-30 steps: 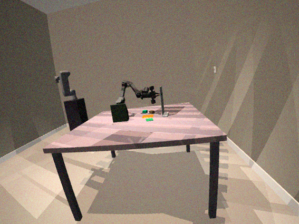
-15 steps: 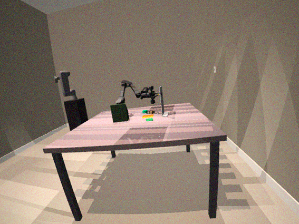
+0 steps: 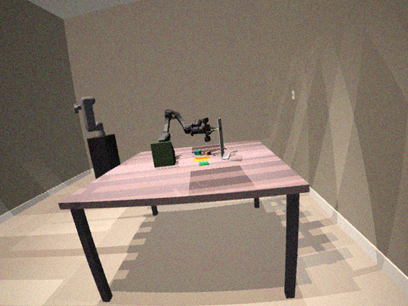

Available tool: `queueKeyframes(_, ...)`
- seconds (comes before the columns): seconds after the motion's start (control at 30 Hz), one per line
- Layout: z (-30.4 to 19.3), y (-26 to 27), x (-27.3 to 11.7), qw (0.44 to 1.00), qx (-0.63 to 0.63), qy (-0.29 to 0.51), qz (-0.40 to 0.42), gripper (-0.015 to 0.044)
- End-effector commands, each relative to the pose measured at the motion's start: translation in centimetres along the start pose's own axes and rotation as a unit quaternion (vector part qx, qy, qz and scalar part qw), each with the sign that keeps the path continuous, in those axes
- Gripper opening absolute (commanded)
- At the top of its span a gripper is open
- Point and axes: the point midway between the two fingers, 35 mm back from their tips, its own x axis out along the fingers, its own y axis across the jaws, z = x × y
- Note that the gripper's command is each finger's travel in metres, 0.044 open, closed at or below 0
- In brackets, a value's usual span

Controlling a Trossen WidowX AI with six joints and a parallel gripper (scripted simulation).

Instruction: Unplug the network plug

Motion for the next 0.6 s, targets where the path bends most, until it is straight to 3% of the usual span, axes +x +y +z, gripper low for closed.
queueKeyframes(0.0,-0.11,0.03,-0.35,1.000,-0.001,0.001,0.001,0.0000)
queueKeyframes(0.57,-0.29,0.04,-1.27,1.000,-0.001,0.001,0.001,0.0000)
